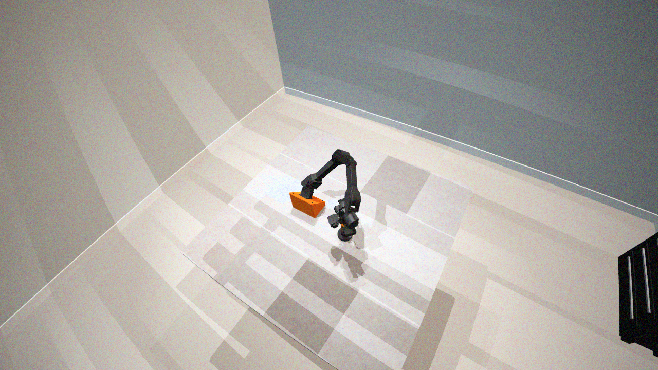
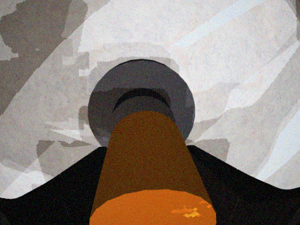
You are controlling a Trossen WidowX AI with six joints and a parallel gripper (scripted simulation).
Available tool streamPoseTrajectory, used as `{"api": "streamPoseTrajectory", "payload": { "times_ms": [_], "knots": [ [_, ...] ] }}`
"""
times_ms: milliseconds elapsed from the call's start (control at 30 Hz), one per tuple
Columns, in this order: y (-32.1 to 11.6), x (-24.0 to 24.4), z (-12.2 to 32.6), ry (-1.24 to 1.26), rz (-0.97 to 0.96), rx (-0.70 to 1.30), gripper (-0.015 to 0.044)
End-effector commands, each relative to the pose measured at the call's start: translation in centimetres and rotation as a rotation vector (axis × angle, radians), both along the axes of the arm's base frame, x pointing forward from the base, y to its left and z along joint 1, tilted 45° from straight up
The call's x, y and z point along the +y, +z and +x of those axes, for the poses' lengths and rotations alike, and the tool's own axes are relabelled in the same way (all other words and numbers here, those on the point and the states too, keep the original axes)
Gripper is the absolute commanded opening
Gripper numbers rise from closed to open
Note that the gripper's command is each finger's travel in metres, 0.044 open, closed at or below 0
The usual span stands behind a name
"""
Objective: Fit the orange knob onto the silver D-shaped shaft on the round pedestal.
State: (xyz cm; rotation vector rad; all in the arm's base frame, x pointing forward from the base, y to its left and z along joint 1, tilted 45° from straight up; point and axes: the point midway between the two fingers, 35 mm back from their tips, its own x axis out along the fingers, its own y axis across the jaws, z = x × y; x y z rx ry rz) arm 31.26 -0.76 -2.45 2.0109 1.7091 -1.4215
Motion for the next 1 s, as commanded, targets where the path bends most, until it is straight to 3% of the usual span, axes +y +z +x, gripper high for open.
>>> {"api": "streamPoseTrajectory", "payload": {
  "times_ms": [0, 967],
  "knots": [
    [0.04, -0.26, 0.25, -0.078, -0.012, 0.069, 0.0000],
    [-0.16, 0.05, 0.16, -0.078, -0.012, 0.069, 0.0000]
  ]
}}
